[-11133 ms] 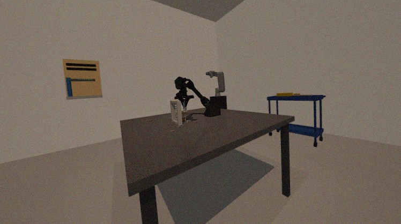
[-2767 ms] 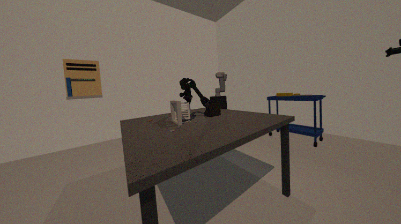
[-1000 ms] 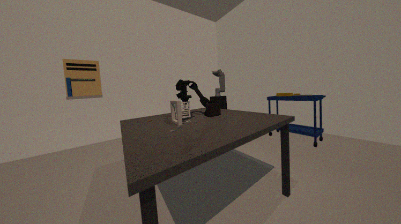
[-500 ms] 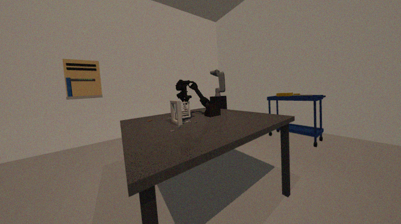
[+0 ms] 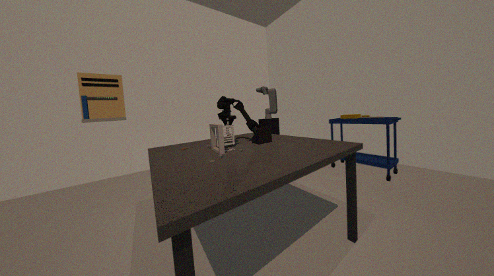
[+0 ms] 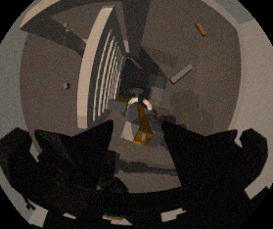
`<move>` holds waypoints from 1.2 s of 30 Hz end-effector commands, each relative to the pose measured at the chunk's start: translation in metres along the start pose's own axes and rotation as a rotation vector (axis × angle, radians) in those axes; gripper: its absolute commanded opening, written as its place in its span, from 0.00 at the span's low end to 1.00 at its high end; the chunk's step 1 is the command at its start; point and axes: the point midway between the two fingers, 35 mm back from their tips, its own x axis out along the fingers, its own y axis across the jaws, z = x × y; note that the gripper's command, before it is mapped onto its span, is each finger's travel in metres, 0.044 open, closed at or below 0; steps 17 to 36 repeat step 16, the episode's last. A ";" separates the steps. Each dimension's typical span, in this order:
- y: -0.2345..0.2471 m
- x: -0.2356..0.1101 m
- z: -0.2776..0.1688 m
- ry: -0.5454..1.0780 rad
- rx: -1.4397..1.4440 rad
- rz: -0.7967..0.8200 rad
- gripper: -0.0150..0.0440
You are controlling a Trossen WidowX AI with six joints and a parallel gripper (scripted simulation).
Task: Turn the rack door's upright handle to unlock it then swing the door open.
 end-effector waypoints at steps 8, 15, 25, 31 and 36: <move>-0.002 -0.024 -0.001 -0.063 -0.021 0.025 0.76; -0.002 -0.038 -0.002 -0.098 -0.036 0.038 0.76; -0.002 -0.040 -0.003 -0.103 -0.039 0.039 0.76; -0.002 -0.040 -0.003 -0.103 -0.039 0.039 0.76; -0.002 -0.040 -0.003 -0.103 -0.039 0.039 0.76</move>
